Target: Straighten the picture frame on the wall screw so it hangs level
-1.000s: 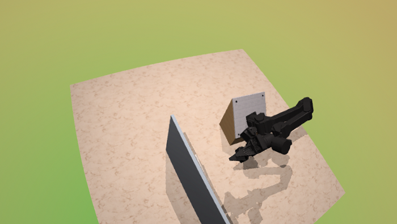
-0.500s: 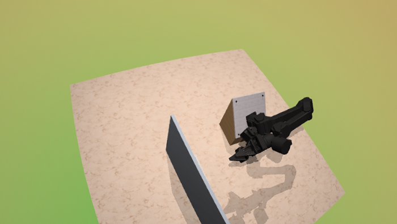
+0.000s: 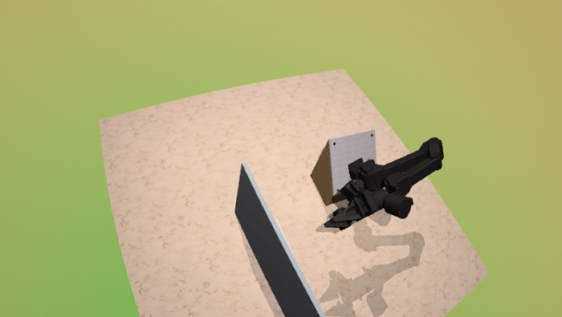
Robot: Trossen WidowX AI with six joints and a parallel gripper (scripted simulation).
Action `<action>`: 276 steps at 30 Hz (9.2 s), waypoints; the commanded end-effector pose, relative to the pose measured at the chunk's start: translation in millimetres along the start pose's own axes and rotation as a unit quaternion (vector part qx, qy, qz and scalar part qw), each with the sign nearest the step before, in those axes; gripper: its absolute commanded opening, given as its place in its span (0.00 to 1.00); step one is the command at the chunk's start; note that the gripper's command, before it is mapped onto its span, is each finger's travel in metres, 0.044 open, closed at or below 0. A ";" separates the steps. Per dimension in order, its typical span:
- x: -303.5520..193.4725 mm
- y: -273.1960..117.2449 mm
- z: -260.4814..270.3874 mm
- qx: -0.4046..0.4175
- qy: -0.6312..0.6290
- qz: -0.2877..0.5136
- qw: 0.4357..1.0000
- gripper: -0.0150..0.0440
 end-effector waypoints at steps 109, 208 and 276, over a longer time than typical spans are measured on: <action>-20.1 113.1 -59.4 0.000 0.004 0.003 1.000 0.69; -19.6 120.5 -49.8 0.000 0.004 0.003 1.000 0.25; -12.8 120.6 -50.8 0.000 0.003 0.003 1.000 0.25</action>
Point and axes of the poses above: the point midway between the two fingers, 35 mm back from their tips, its own y axis out along the fingers, its own z axis across the jaws, x = y × z, the point moved 7 cm from there along -y, back along the fingers, and after that the axes turned 2 degrees about y, right-handed, at the moved point
